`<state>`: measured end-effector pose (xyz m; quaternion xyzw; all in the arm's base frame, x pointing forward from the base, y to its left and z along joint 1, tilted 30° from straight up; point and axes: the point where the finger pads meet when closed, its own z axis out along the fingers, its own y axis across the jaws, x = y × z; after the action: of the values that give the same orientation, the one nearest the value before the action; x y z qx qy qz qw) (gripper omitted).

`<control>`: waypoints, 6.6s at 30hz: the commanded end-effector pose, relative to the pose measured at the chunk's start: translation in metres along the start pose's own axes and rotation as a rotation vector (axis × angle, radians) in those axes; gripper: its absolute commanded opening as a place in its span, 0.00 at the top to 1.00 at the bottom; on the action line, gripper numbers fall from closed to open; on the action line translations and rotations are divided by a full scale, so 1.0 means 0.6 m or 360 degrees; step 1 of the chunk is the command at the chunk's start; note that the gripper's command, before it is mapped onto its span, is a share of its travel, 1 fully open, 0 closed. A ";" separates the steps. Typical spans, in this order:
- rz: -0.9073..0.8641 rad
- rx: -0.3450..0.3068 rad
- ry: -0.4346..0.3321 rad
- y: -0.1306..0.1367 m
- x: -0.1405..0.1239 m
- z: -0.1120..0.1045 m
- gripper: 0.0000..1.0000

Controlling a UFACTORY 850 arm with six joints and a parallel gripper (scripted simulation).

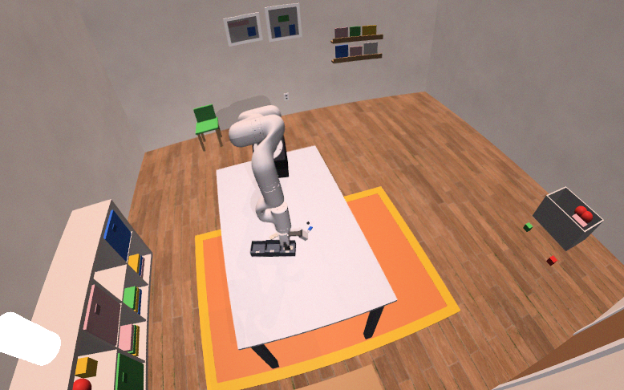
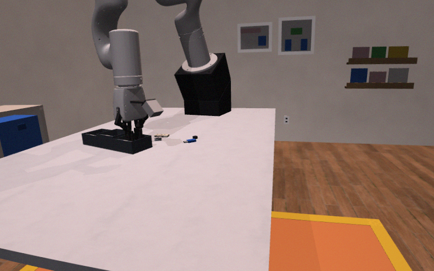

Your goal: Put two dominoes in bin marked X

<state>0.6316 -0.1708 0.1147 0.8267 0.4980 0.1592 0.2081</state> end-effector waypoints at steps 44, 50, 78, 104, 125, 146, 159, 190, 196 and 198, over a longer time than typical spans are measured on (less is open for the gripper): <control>-0.0549 0.0001 -0.0002 -0.123 -0.019 -0.077 0.59; -0.0610 -0.0001 0.0000 -0.205 -0.032 -0.077 0.59; -0.0610 -0.0001 0.0000 -0.258 -0.040 -0.077 0.59; -0.0610 -0.0001 0.0000 -0.256 -0.040 -0.004 0.59; -0.0610 -0.0001 0.0000 -0.255 -0.040 0.034 0.59; -0.0610 -0.0001 0.0000 -0.256 -0.040 0.034 1.00; -0.0610 -0.0001 0.0000 -0.256 -0.040 0.034 1.00; -0.0610 -0.0001 0.0000 -0.256 -0.040 -0.060 1.00; -0.0610 -0.0001 0.0000 -0.256 -0.040 -0.066 1.00; -0.0610 -0.0001 0.0000 -0.256 -0.040 -0.066 1.00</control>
<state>0.4864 -0.1208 0.0690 0.7167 0.6463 0.1166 0.2346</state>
